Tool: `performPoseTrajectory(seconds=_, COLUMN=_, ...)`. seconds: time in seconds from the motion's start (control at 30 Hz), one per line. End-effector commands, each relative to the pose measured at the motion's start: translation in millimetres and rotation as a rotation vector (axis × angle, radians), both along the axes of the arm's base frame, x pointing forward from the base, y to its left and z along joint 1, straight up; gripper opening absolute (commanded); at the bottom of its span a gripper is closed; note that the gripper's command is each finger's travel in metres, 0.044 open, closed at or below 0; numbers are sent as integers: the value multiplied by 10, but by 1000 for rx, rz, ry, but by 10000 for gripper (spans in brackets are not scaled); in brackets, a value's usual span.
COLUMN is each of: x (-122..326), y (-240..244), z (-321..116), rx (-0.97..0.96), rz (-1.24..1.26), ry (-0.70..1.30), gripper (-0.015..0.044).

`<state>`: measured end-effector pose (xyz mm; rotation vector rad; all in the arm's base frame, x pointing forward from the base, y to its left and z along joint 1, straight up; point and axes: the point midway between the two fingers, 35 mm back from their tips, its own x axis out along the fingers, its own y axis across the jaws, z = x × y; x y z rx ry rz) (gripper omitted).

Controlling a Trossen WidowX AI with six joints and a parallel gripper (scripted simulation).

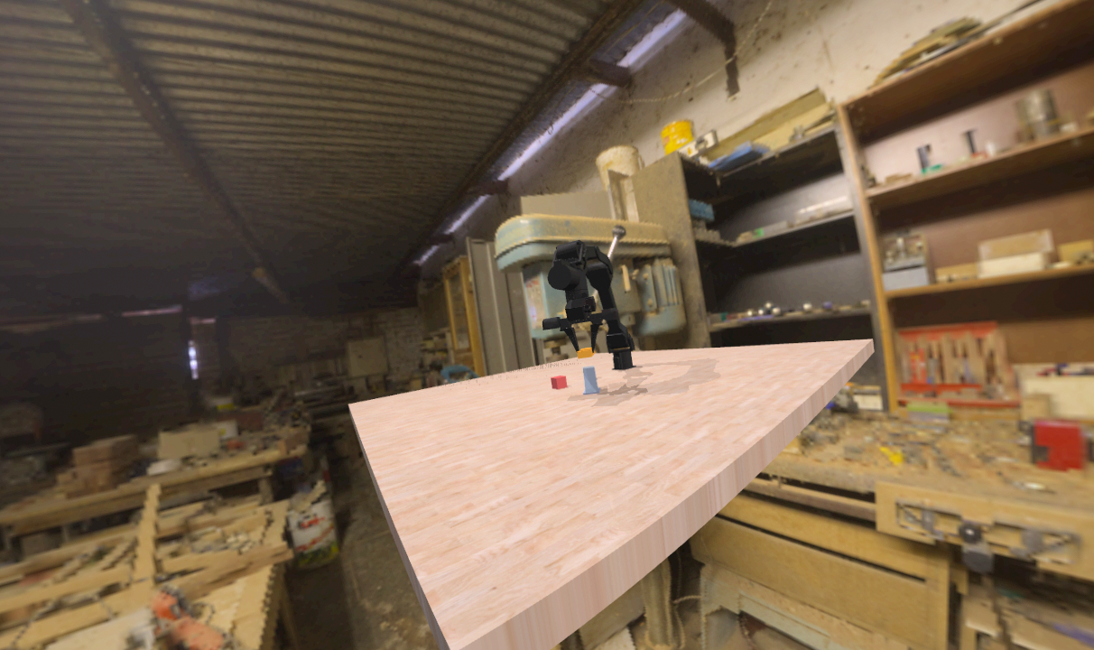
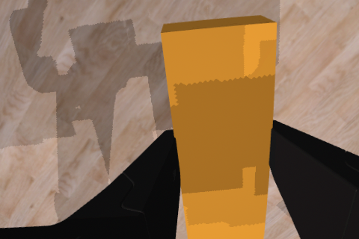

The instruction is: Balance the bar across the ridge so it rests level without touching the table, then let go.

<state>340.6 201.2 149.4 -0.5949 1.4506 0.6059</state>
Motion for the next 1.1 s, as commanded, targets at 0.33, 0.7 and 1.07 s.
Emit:
performPoseTrajectory(seconds=0.33, x=0, y=-16, z=-211, rx=-1, rz=-6, ry=-1, gripper=0)
performPoseTrajectory(seconds=0.7, x=1, y=-17, z=-219, rx=-1, rz=-6, ry=-1, gripper=0)
performPoseTrajectory(seconds=1.07, x=1, y=-17, z=-228, rx=-1, rz=-6, ry=-1, gripper=0)
